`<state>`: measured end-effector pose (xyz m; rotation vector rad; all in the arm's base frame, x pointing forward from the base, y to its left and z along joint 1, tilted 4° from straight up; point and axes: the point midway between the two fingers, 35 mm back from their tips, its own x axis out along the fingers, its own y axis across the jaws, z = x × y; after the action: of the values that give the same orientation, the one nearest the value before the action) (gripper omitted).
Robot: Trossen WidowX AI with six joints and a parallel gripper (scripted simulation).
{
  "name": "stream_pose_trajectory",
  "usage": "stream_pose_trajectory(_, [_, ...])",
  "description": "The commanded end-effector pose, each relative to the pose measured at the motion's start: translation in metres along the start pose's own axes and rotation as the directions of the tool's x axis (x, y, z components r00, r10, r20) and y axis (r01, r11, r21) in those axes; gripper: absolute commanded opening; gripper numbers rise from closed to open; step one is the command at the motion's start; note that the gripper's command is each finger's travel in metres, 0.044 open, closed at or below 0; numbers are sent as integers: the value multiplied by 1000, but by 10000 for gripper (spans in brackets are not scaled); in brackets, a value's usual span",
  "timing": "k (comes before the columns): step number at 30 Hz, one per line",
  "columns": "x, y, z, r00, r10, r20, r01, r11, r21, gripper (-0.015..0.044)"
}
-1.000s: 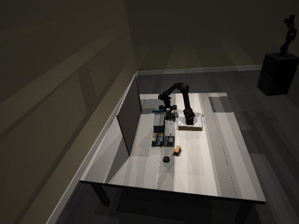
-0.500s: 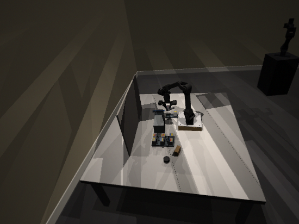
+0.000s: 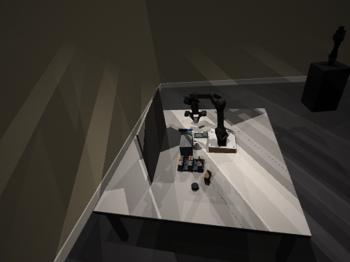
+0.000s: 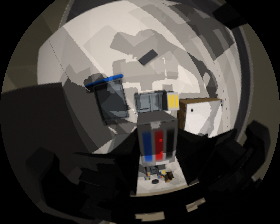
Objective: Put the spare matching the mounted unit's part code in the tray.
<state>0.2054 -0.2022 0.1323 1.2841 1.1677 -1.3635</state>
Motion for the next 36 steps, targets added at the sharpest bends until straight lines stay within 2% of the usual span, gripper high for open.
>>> stream_pose_trajectory(1, [-8,1,1,1000,4,6,-4,1000,5,0])
stream_pose_trajectory(29, [-11,103,17,1000,11,7,-11,1000,5,0])
stream_pose_trajectory(36, [-9,108,17,1000,11,7,-11,1000,5,0])
